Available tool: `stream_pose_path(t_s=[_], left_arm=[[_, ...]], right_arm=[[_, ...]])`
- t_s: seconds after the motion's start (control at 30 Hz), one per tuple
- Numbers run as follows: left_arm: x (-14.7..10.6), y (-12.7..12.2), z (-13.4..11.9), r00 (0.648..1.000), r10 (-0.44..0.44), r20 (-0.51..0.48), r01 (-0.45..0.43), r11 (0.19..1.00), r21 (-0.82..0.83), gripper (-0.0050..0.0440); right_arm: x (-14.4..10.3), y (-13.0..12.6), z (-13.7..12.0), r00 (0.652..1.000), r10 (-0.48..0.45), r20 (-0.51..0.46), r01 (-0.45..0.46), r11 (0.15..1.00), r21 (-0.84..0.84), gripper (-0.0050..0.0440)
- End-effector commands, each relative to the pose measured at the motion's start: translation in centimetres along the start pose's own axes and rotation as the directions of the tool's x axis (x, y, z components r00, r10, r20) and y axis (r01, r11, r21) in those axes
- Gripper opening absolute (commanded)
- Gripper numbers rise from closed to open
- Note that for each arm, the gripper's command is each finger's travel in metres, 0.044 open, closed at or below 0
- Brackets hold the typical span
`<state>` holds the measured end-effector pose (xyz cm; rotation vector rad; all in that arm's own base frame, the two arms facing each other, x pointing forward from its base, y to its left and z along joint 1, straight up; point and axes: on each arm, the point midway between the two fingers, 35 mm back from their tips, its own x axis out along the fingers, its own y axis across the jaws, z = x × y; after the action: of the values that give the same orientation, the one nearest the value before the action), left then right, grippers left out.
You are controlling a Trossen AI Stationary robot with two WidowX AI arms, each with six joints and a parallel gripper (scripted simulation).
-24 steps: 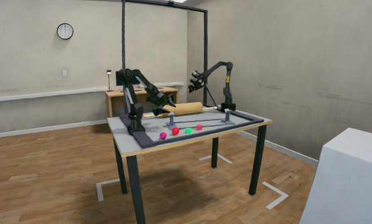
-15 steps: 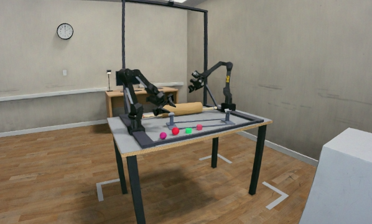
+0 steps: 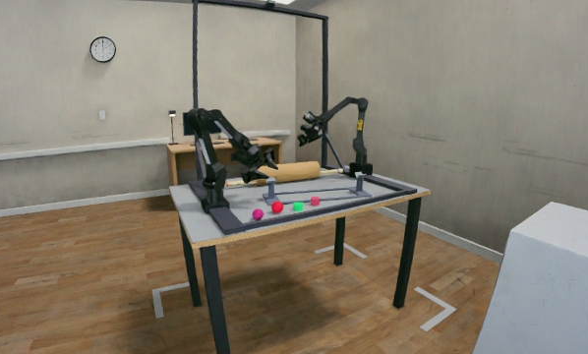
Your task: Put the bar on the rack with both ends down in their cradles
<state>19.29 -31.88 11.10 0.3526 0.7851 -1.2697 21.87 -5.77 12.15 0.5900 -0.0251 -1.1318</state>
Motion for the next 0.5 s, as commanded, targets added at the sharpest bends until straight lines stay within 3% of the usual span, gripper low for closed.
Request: stream_pose_path(t_s=[0.0, 0.33, 0.37, 0.47], left_arm=[[-0.39, -0.05, 0.69, 1.000, 0.003, 0.020, -0.003, 1.000, 0.008, 0.0400], [-0.39, -0.05, 0.69, 1.000, 0.003, 0.020, -0.003, 1.000, 0.008, 0.0400], [-0.39, -0.05, 0.69, 1.000, 0.003, 0.020, -0.003, 1.000, 0.008, 0.0400], [-0.39, -0.05, 0.69, 1.000, 0.003, 0.020, -0.003, 1.000, 0.008, 0.0400]], right_arm=[[-0.08, 0.31, 0.18, 1.000, 0.004, -0.001, -0.004, 1.000, 0.015, 0.0284], [-0.08, 0.31, 0.18, 1.000, 0.004, -0.001, -0.004, 1.000, 0.015, 0.0284], [-0.08, 0.31, 0.18, 1.000, 0.004, -0.001, -0.004, 1.000, 0.015, 0.0400], [-0.08, 0.31, 0.18, 1.000, 0.004, -0.001, -0.004, 1.000, 0.015, 0.0400]])
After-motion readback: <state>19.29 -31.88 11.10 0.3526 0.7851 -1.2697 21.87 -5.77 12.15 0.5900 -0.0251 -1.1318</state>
